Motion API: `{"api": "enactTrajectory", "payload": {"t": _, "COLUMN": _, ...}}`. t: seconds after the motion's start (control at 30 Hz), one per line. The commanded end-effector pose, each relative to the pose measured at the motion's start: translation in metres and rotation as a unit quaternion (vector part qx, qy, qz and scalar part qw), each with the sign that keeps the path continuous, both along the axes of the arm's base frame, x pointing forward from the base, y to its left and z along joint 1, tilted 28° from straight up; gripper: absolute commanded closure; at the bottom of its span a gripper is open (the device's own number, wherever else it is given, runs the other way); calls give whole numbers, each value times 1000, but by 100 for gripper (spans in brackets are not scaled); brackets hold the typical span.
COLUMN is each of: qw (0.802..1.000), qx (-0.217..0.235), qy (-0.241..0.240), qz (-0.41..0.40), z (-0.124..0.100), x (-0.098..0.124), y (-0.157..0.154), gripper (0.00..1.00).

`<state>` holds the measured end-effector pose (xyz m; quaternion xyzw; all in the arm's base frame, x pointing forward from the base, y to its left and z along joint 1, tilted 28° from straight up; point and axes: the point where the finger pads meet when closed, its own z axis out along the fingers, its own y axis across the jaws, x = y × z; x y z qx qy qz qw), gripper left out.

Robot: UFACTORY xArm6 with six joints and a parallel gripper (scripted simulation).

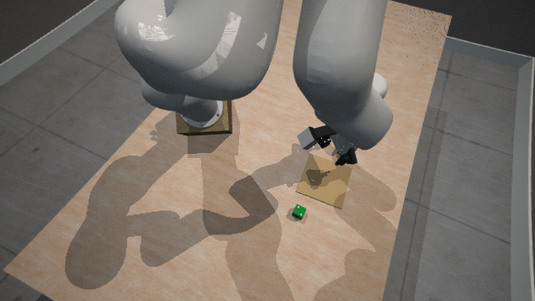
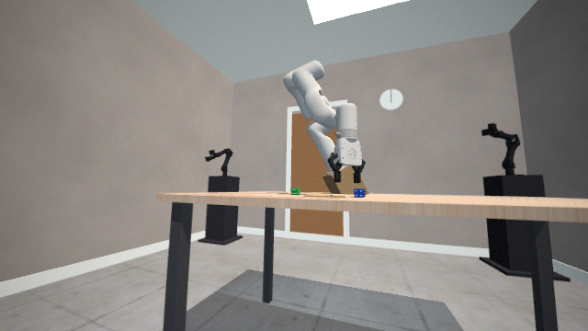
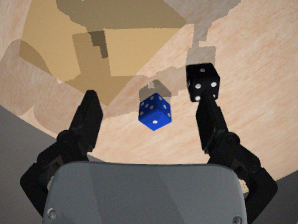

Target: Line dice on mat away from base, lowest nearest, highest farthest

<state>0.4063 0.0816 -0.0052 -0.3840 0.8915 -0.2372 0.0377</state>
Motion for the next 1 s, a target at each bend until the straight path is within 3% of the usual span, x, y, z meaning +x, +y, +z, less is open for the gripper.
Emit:
{"api": "enactTrajectory", "payload": {"t": 0.0, "qw": 1000, "qx": 0, "qy": -1, "qz": -1, "z": -3, "x": 5, "y": 11, "gripper": 0}}
{"api": "enactTrajectory", "payload": {"t": 0.97, "qw": 1000, "qx": 0, "qy": -1, "qz": -1, "z": -6, "x": 7, "y": 17, "gripper": 0}}
